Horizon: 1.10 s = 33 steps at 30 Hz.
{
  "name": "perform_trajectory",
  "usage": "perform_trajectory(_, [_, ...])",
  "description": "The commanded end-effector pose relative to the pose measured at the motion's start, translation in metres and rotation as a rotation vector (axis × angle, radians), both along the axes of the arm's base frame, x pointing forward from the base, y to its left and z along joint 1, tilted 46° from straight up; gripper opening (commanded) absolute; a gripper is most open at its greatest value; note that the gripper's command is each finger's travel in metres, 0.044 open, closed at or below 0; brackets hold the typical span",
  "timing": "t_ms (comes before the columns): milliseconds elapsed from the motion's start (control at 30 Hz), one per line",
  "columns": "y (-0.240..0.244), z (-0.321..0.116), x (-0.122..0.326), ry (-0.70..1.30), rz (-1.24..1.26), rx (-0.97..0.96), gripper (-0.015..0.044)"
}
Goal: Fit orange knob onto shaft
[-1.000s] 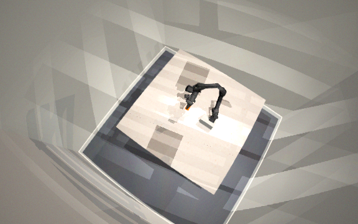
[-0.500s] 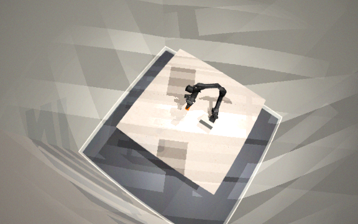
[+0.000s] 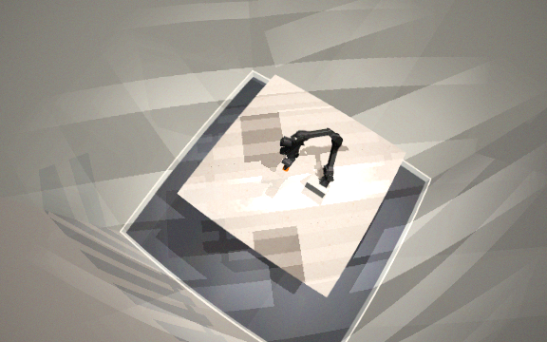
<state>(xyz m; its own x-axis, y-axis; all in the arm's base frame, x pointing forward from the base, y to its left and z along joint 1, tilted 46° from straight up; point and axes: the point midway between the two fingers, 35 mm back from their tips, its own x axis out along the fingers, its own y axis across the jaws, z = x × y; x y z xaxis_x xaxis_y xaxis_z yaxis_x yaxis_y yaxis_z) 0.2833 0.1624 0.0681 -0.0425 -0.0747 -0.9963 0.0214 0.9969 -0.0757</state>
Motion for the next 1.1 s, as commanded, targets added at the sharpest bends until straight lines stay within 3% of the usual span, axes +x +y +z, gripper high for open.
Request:
perform_trajectory(0, [-0.001,-0.004,0.002,-0.01,0.001,-0.082,0.0])
perform_trajectory(833, [-0.024,-0.052,-0.001,0.004,0.022,-0.677,0.0])
perform_trajectory(1067, [-0.036,-0.068,0.002,0.002,0.021,-0.679,0.0])
